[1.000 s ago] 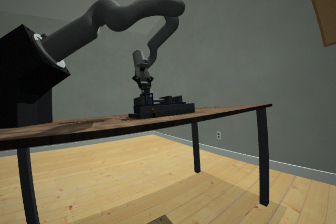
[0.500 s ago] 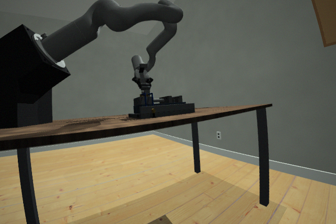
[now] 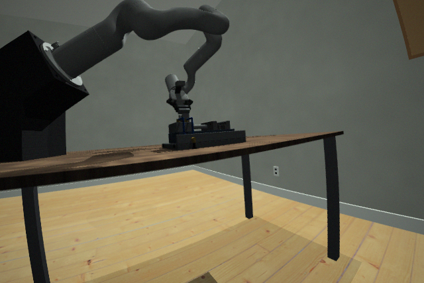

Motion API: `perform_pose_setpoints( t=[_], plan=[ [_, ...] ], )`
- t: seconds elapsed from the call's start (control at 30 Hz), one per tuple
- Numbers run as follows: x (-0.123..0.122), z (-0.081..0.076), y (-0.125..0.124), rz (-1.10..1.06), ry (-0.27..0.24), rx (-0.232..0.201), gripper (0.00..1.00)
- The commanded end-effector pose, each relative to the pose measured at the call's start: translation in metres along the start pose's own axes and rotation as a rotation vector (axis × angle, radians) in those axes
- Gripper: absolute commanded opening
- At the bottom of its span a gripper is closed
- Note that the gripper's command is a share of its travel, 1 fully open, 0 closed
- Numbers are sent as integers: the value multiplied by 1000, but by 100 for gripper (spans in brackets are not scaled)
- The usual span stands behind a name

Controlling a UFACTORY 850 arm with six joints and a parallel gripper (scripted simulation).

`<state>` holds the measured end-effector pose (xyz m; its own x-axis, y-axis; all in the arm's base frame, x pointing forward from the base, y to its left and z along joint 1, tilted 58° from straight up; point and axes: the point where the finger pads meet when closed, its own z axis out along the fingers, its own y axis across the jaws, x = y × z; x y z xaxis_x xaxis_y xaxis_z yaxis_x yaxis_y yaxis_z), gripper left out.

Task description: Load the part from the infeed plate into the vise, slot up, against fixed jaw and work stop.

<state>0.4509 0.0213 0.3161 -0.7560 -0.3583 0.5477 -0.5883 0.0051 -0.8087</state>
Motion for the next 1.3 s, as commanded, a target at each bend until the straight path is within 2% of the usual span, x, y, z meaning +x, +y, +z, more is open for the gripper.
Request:
perform_pose_setpoints(
  t=[0.0, 0.5, 1.27],
  plan=[
    [0, 0, 0, 1, 21, 0, 0],
    [-1, 0, 0, 1, 59, 0, 0],
    [-1, 0, 0, 1, 62, 0, 0]
  ],
)
